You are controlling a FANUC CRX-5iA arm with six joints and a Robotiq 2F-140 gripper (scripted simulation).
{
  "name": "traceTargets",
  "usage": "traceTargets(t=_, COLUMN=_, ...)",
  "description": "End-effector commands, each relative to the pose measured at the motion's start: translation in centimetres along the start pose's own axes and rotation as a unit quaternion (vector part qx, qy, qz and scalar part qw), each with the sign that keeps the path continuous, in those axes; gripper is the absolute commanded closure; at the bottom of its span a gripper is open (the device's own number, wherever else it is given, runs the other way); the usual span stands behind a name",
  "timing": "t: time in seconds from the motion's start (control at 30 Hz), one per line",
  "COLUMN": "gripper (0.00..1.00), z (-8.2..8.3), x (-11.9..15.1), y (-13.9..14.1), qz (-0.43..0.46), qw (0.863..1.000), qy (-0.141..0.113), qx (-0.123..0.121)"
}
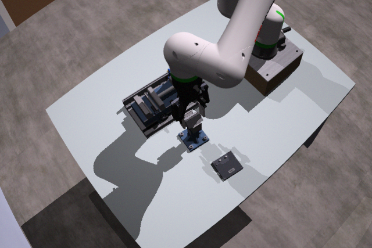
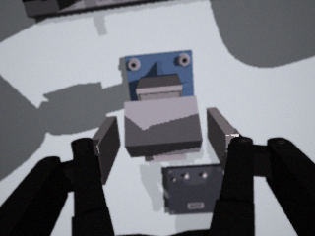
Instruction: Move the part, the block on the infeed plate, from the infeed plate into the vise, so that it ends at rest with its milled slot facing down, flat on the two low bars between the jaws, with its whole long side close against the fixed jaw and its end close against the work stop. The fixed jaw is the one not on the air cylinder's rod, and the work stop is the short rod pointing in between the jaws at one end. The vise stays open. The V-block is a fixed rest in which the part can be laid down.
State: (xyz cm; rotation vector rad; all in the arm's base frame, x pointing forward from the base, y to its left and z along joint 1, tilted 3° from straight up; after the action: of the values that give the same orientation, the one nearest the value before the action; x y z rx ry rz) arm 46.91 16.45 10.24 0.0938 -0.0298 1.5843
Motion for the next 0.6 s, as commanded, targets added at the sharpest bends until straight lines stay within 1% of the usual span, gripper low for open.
traceTargets(t=0.0, gripper=0.49, z=0.0, x=-0.3, y=0.0, qz=0.000, qw=1.000, qy=-0.018, qx=0.001)
traceTargets(t=0.4, gripper=0.49, z=-0.1, x=-1.3, y=0.0, qz=0.000, qw=0.997, qy=-0.083, qx=0.004)
traceTargets(t=0.47, gripper=0.49, z=-0.1, x=-1.3, y=0.0, qz=0.000, qw=0.997, qy=-0.083, qx=0.004)
traceTargets(t=0.57, gripper=0.49, z=-0.1, x=-1.5, y=-0.1, qz=0.000, qw=0.995, qy=-0.098, qx=0.004)
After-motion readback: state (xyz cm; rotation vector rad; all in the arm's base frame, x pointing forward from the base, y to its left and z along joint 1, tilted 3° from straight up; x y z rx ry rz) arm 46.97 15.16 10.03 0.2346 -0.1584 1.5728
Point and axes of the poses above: the point where the finger pads meet when closed, its own z axis back along the fingers, its own y axis across the jaws, x = y × z, the point moved 5 cm from there along z, back along the fingers, and after that the axes turned 2 degrees about -z, right-handed, at the moved point
